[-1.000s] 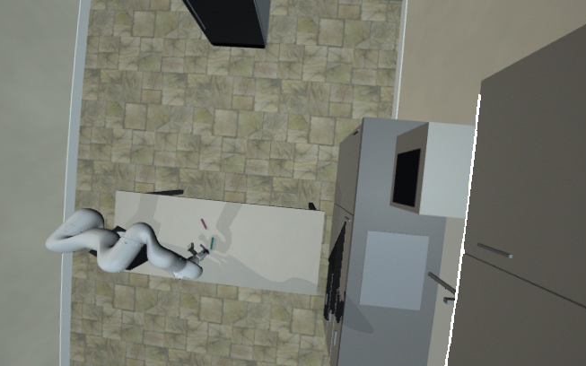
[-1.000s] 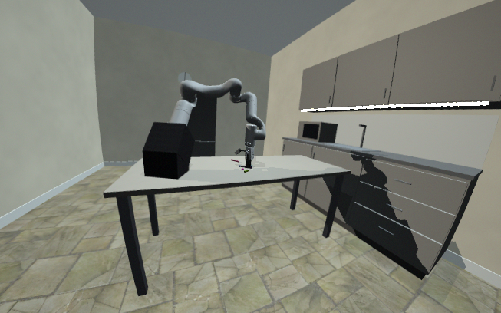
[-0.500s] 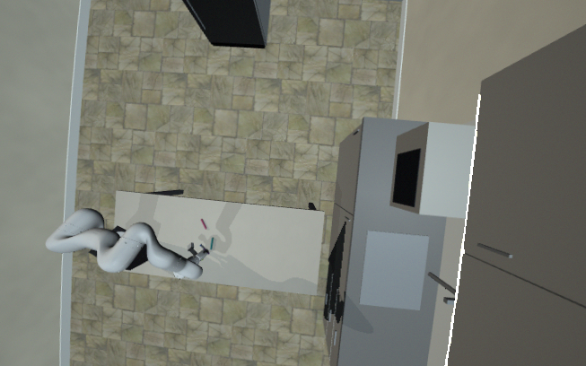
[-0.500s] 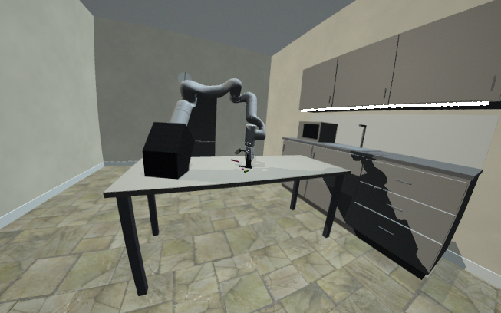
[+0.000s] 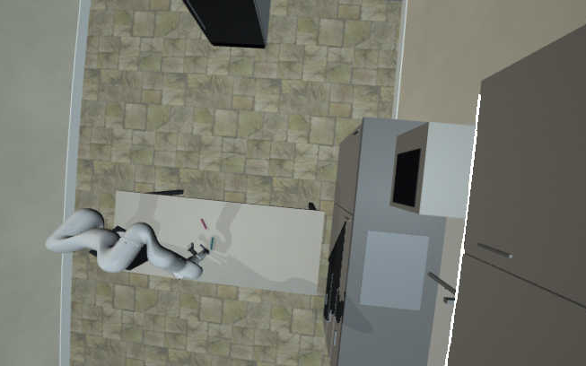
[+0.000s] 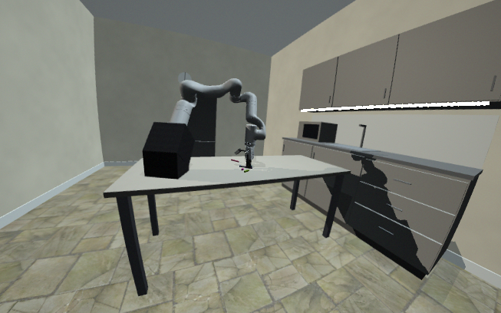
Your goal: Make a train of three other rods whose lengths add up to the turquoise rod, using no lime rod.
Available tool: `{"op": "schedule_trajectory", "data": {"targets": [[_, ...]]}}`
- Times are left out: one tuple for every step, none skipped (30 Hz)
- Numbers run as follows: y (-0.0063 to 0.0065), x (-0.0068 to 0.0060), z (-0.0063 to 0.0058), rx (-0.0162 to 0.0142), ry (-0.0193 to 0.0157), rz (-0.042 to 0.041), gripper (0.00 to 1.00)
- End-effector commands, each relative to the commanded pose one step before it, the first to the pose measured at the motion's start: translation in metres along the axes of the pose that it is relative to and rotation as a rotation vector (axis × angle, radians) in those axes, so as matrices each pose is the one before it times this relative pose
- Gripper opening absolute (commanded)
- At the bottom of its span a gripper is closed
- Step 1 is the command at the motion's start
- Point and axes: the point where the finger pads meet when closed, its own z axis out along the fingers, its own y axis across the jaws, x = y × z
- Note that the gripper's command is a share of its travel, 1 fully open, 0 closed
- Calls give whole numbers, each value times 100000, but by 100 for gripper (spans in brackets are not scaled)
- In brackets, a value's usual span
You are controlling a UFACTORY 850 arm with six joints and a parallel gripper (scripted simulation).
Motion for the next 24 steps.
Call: {"op": "schedule_trajectory", "data": {"targets": [[35,-74,-56,-57,-128,-22,20],[0,0,0,0,0,0,20],[0,0,0,0,0,0,20],[0,0,0,0,0,0,24],[0,0,0,0,0,0,24],[0,0,0,0,0,0,24],[0,0,0,0,0,0,24],[0,0,0,0,0,0,24],[0,0,0,0,0,0,24],[0,0,0,0,0,0,24],[0,0,0,0,0,0,24],[0,0,0,0,0,0,24],[0,0,0,0,0,0,24],[0,0,0,0,0,0,24],[0,0,-3,0,0,0,24],[0,0,-21,0,0,0,24],[0,0,-54,0,0,0,24],[0,0,-98,0,0,0,24],[0,0,-150,0,0,0,24],[0,0,-207,0,0,0,24],[0,0,-266,0,0,0,24],[0,0,-325,0,0,0,24],[0,0,-381,0,0,0,24],[0,0,-434,0,0,0,24]]}}
